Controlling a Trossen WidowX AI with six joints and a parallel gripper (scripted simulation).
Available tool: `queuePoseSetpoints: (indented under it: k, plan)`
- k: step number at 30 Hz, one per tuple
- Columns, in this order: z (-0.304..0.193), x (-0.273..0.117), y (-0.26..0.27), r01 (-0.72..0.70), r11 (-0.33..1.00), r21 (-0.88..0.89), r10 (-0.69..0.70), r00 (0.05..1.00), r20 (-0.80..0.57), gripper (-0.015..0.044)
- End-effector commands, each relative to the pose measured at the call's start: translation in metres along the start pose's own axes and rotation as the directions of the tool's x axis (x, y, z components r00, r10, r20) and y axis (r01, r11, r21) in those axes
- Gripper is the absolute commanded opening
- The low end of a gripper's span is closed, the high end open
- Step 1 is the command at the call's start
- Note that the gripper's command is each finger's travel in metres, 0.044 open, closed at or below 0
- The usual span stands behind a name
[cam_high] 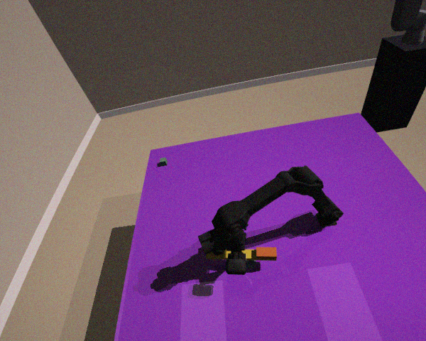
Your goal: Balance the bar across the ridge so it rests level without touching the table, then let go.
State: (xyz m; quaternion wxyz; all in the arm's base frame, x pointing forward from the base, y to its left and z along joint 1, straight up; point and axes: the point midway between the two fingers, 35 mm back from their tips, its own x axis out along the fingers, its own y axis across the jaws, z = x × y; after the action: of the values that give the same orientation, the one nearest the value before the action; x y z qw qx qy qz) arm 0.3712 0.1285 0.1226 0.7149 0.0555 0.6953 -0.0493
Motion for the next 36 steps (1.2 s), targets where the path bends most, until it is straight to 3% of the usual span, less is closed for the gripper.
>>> queuePoseSetpoints:
  k: [1,36]
  plan:
    - [0.0000,-0.0004,0.0006,-0.004,1.000,-0.002,0.004,1.000,0.002,0.0000]
    - [-0.0001,0.0029,0.0007,-0.004,1.000,-0.002,0.004,1.000,0.002,0.0000]
